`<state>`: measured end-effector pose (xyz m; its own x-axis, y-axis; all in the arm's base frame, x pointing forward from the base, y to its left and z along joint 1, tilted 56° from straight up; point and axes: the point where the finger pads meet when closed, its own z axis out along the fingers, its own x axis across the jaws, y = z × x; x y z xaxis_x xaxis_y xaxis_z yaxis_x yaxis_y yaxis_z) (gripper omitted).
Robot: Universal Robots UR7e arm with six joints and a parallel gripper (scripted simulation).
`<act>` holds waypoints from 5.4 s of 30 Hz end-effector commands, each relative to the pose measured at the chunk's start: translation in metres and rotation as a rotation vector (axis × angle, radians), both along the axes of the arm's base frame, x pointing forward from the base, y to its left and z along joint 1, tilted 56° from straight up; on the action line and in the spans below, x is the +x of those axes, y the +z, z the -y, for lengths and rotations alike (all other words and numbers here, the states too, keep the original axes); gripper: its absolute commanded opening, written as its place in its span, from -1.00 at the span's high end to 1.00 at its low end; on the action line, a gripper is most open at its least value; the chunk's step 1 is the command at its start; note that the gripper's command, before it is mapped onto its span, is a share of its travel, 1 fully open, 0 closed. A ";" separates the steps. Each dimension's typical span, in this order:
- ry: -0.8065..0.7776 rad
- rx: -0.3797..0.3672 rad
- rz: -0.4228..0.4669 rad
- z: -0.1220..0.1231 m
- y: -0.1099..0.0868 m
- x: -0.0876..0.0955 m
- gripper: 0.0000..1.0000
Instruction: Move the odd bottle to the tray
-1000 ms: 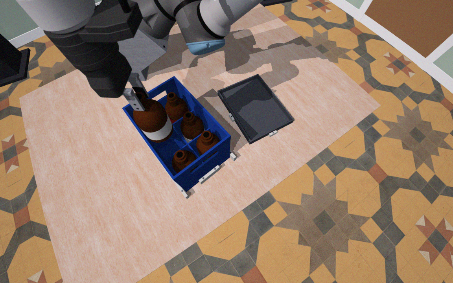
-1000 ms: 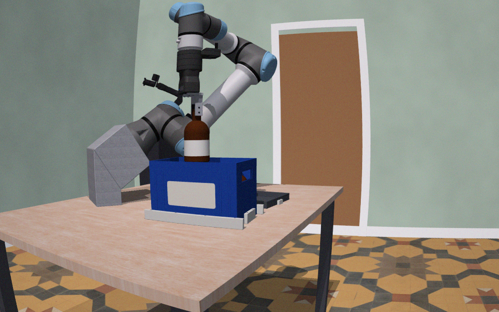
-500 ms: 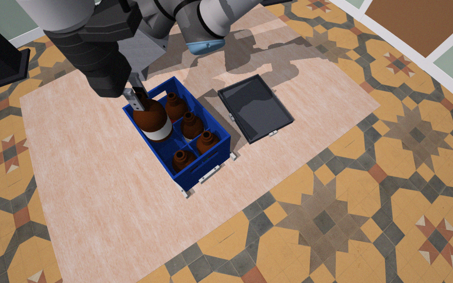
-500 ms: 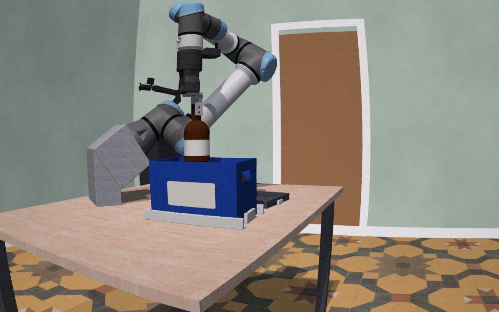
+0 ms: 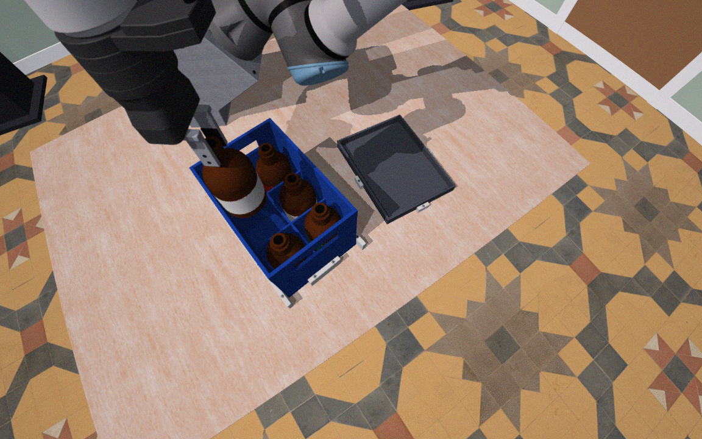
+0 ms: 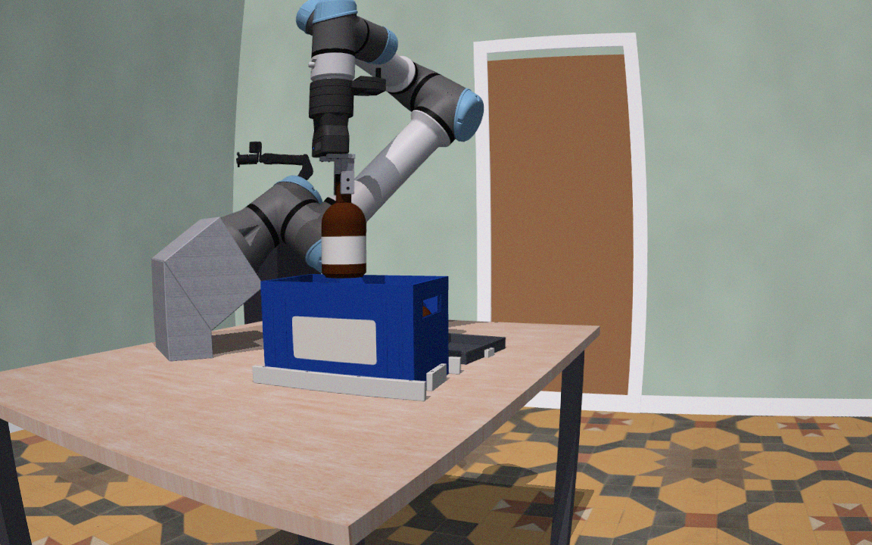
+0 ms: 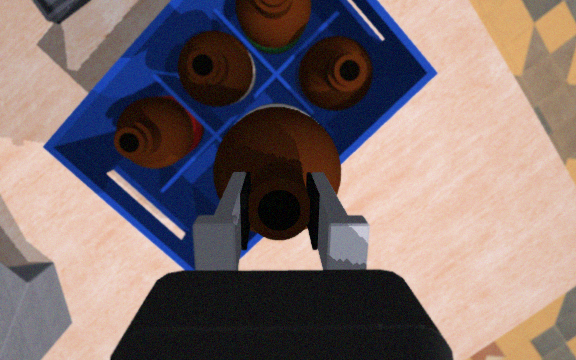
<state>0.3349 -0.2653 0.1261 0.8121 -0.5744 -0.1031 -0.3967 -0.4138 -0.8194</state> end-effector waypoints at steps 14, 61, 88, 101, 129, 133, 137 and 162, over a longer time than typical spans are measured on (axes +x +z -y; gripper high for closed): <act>-0.001 -0.001 0.000 0.005 0.003 -0.003 1.00; -0.001 -0.001 0.000 0.004 0.004 -0.003 1.00; -0.001 -0.001 0.000 -0.001 0.009 -0.004 1.00; -0.001 -0.001 0.000 -0.007 0.015 -0.006 1.00; -0.001 -0.001 0.000 -0.028 0.037 -0.011 1.00; -0.001 -0.001 0.000 -0.032 0.042 -0.013 1.00; -0.001 -0.001 0.000 -0.034 0.044 -0.013 1.00; -0.001 -0.001 0.000 -0.065 0.075 -0.021 1.00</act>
